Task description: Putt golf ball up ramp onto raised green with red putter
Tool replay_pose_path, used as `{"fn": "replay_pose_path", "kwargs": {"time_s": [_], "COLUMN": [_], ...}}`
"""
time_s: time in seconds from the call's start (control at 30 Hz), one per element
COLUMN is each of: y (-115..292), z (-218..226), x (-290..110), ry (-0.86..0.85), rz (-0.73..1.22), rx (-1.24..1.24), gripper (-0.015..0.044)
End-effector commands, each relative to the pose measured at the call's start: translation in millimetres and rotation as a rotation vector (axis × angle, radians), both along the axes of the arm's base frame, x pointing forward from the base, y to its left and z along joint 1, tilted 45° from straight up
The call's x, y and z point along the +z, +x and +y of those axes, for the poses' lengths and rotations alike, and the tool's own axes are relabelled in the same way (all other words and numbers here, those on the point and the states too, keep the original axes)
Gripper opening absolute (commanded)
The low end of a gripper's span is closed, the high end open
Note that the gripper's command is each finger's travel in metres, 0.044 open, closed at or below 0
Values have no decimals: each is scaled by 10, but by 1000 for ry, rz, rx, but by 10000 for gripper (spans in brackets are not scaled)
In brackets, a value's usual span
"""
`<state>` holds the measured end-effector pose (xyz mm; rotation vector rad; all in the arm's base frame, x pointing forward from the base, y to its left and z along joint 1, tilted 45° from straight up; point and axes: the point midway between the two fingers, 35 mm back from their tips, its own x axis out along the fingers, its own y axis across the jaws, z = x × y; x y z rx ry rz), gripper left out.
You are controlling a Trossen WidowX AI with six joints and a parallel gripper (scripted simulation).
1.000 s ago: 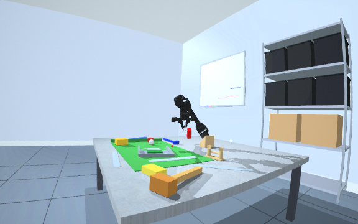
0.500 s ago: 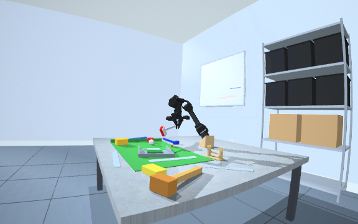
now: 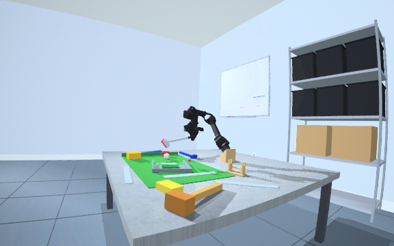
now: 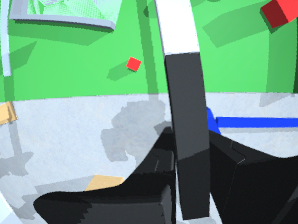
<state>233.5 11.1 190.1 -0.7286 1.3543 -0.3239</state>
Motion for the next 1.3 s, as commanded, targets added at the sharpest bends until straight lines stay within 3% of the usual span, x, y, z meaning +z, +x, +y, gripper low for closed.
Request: {"fn": "replay_pose_path", "kwargs": {"time_s": [0.0,0.3,1.27], "y": [-107,-363,-264], "z": [-175,-505,-864], "x": [151,390,20], "ry": [1,2,-35], "rz": [-90,-259,-217], "rx": [-92,-284,-362], "gripper": [0,0,0]}}
